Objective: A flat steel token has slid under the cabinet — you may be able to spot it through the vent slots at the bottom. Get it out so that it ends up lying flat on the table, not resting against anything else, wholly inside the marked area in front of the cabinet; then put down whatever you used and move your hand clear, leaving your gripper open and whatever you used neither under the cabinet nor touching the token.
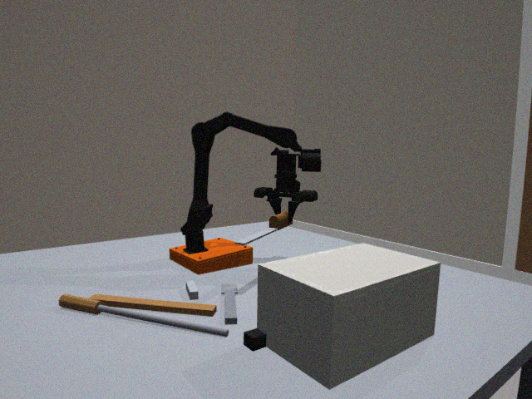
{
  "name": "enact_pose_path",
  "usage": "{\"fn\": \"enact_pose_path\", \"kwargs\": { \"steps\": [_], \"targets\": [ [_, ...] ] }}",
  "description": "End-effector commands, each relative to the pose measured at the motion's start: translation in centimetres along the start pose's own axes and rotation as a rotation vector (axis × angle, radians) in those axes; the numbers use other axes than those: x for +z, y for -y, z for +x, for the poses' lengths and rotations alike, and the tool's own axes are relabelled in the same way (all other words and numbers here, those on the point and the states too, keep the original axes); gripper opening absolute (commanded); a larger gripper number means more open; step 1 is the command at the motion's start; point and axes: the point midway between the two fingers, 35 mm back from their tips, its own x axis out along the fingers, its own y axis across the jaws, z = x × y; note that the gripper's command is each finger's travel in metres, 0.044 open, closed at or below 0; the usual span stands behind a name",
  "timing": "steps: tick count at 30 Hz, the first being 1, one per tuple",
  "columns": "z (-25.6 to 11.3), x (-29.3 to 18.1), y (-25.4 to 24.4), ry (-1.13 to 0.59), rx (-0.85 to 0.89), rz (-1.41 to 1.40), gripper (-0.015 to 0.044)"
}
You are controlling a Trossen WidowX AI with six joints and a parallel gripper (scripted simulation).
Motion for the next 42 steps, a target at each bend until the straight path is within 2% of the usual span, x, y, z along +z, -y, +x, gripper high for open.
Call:
{"fn": "enact_pose_path", "kwargs": {
  "steps": [1,42],
  "targets": [
    [-0.2,-0.3,0.1,-0.004,-0.004,-0.015,0.0],
    [-0.2,-5.9,0.9,-0.009,-0.005,-0.046,0.0]
  ]
}}
